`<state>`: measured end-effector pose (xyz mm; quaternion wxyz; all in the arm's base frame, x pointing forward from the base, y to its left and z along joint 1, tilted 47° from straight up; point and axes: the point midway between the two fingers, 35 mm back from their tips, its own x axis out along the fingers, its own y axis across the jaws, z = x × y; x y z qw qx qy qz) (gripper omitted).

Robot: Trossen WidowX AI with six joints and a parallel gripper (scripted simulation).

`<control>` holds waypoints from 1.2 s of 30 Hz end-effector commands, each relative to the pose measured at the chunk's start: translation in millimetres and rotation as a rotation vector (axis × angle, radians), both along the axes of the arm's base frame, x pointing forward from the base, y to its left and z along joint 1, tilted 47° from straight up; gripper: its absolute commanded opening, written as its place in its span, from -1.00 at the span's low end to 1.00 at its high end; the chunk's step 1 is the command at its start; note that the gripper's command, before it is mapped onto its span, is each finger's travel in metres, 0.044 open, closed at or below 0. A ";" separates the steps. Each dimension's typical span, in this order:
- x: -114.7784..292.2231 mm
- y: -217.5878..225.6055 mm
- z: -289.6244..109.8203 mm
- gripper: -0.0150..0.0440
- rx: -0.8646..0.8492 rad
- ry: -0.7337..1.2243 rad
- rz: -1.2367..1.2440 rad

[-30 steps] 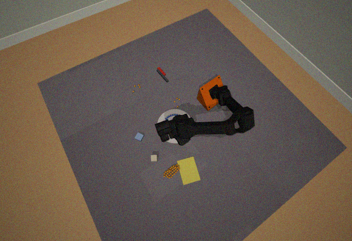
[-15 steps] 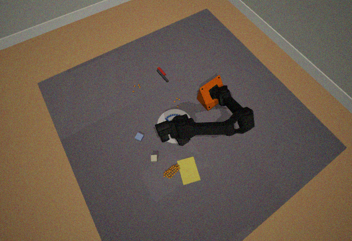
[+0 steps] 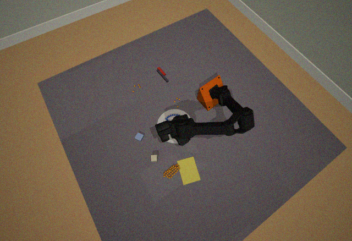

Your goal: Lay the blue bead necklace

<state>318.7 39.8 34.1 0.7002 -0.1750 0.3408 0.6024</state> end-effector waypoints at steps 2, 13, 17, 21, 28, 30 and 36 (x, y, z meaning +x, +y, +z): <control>-0.1 0.0 0.2 -0.49 0.000 0.000 0.001; -0.7 -4.4 4.0 -0.49 0.004 0.003 -0.003; 3.1 -3.5 5.3 -0.49 0.004 0.003 -0.003; 12.0 -1.1 8.4 -0.49 0.004 0.003 -0.003; 12.6 1.6 6.1 -0.49 0.004 0.003 -0.003; 12.7 3.8 4.0 -0.49 0.004 0.003 -0.003; 12.7 3.4 5.3 -0.31 0.000 -0.003 0.001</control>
